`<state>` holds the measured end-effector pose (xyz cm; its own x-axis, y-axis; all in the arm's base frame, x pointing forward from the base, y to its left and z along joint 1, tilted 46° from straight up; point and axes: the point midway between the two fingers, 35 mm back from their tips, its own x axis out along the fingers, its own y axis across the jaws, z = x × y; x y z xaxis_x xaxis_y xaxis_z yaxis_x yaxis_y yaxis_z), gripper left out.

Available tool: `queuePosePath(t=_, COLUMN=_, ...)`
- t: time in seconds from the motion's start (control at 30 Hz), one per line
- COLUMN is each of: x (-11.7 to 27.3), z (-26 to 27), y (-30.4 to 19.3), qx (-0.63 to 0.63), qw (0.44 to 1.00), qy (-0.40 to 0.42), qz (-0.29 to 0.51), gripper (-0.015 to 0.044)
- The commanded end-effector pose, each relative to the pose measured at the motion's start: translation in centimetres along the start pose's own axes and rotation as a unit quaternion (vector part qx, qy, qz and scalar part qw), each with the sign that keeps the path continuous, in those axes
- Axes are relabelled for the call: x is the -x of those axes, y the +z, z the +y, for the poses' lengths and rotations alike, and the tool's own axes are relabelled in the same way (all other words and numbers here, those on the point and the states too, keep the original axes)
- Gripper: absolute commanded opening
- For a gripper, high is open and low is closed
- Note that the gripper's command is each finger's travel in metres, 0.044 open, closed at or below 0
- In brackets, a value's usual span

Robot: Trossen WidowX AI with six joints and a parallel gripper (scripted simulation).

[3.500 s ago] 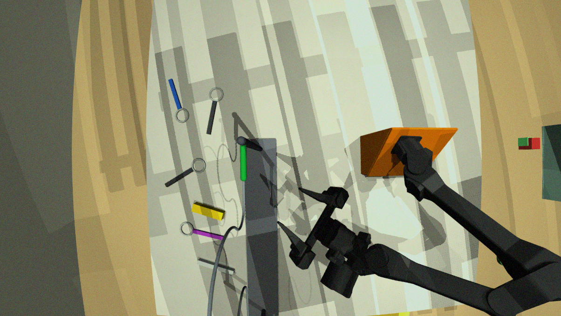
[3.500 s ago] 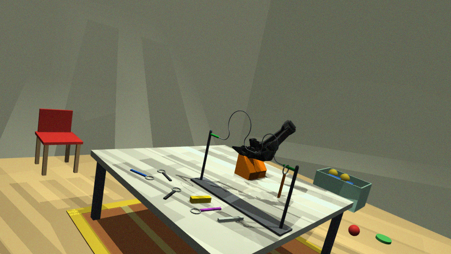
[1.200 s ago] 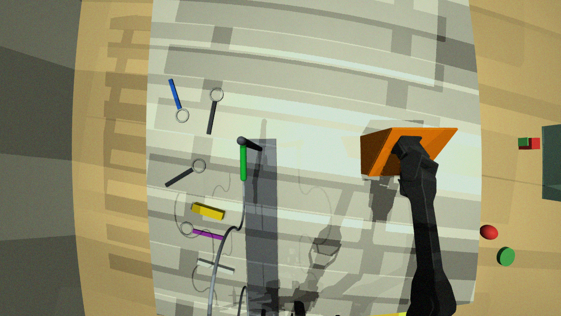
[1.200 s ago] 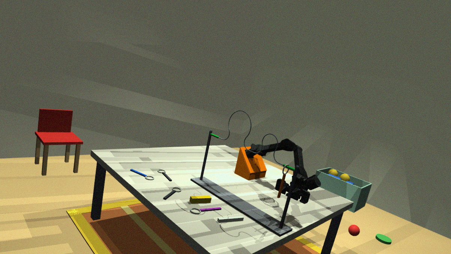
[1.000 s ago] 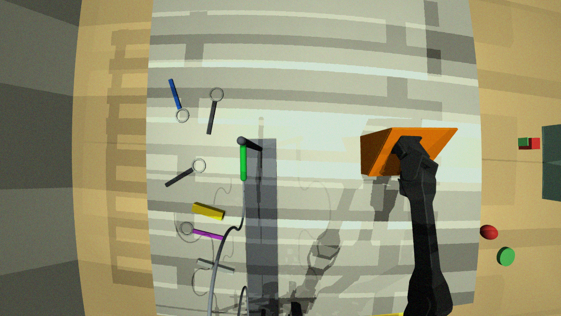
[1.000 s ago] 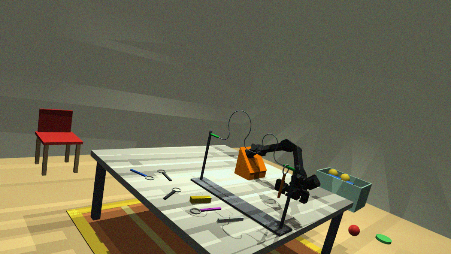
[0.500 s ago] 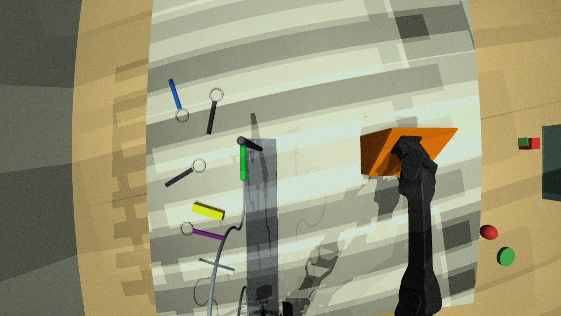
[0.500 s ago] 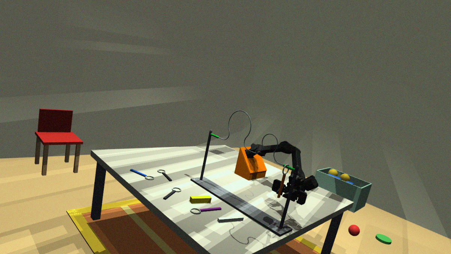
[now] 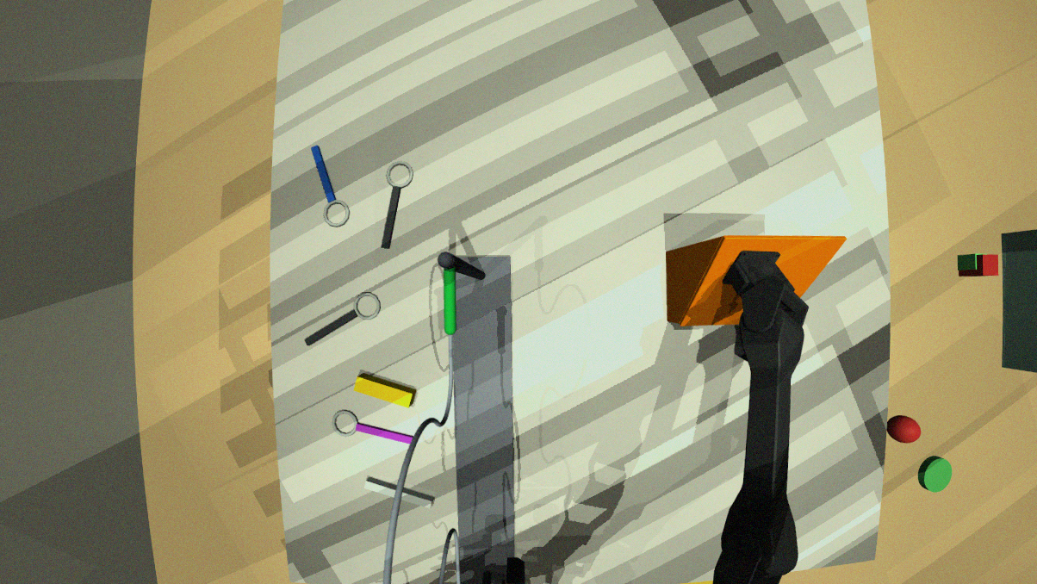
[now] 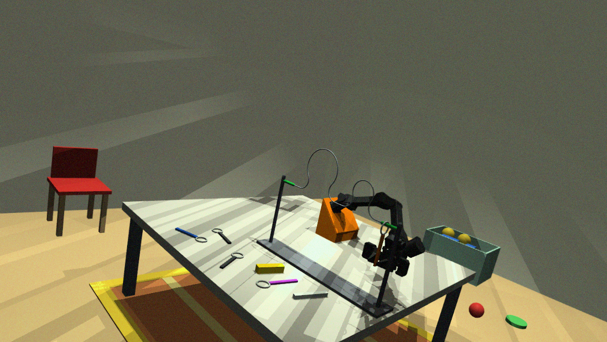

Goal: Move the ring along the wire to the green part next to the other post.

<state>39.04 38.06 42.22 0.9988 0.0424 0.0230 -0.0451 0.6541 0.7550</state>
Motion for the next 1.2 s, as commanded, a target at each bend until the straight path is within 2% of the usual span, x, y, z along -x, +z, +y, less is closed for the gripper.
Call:
queuePosePath(t=0.0, x=-0.71, z=-0.07, y=-0.24, qx=0.005, qw=1.000, qy=0.001, qz=0.003, gripper=0.0160)
queuePosePath(t=1.17, x=-1.12, z=-0.12, y=-0.22, qx=0.006, qw=1.000, qy=0.001, qz=0.003, gripper=0.0160)
